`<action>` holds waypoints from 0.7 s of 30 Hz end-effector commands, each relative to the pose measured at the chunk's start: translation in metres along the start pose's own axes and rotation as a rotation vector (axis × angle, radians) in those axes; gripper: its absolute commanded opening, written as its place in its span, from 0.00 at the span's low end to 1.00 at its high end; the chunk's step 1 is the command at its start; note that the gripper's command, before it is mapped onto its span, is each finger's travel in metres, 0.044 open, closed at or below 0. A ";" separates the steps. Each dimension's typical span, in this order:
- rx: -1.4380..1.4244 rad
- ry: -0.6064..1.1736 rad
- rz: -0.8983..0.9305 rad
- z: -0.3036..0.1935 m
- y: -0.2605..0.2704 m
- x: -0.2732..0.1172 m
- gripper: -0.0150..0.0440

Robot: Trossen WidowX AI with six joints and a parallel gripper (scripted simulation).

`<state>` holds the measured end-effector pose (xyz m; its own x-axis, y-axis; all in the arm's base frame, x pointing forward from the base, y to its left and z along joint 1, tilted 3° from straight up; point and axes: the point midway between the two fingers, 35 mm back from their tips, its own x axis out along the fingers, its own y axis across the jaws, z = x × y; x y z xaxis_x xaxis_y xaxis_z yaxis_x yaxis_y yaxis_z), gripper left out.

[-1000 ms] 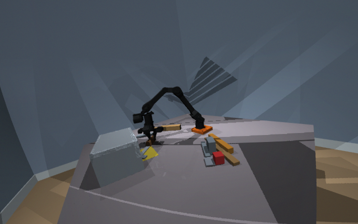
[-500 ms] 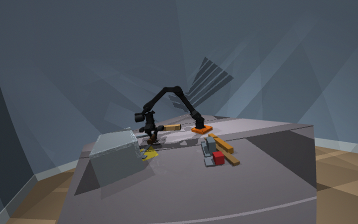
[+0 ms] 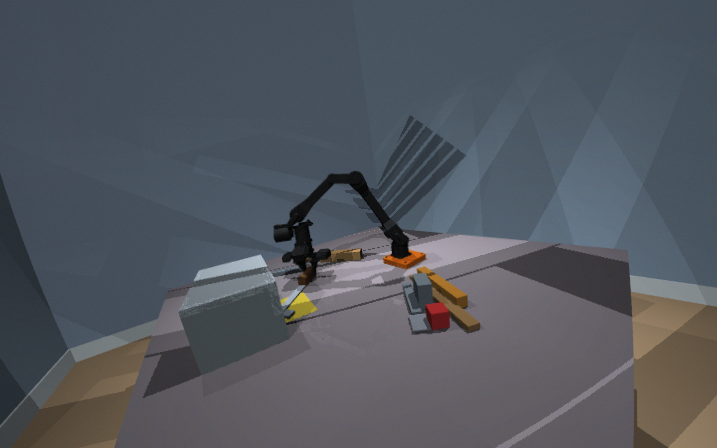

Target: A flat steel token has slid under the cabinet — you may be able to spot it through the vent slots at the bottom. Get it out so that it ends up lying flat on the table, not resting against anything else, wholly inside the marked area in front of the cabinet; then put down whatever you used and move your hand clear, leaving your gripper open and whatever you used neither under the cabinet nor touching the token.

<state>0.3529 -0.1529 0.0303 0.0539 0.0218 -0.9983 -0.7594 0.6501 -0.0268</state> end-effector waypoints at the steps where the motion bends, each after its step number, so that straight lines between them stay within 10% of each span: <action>1: 0.002 -0.003 0.004 -0.010 0.000 0.001 0.25; 21: 0.002 0.000 0.004 -0.046 -0.002 0.001 0.25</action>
<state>0.3300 -0.1833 0.0281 0.0525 0.0207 -0.9984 -0.7594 0.6501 -0.0265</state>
